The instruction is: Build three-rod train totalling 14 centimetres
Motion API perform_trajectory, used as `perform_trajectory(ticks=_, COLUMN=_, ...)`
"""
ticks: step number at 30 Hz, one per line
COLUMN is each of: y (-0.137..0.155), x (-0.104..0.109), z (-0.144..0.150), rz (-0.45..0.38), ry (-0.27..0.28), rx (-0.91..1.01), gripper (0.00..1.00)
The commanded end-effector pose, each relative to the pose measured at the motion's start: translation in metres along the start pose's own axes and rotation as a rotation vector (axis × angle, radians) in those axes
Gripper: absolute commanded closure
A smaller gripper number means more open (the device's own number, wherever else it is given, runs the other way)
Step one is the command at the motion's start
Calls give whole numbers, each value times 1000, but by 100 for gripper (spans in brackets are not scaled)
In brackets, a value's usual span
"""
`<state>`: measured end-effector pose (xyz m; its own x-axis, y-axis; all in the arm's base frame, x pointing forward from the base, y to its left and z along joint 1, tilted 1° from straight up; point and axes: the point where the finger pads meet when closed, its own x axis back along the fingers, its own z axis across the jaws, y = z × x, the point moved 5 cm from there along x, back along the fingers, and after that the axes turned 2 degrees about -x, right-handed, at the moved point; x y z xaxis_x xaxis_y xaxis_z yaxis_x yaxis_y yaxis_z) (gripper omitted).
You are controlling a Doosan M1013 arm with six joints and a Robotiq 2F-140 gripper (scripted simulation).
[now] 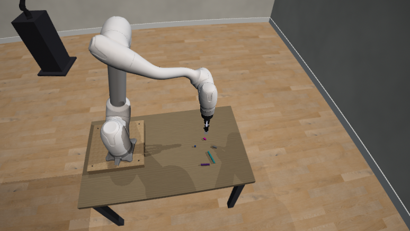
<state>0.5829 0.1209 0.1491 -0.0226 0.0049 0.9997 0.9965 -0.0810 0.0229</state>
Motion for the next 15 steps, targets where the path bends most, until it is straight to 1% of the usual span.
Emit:
perform_trajectory(ticks=1, y=2, x=-1, z=4, rz=7, ry=4, rx=167, gripper=97)
perform_trajectory(ticks=9, y=3, x=-1, z=15, rz=7, ry=6, rx=502, gripper=97)
perform_trajectory(ticks=11, y=3, x=-1, z=15, rz=7, ry=6, rx=502, gripper=97)
perform_trajectory(ticks=12, y=4, x=-1, z=18, rz=6, ry=6, rx=598, gripper=97)
perform_trajectory(ticks=15, y=4, x=-1, z=22, rz=6, ry=6, rx=720, gripper=97)
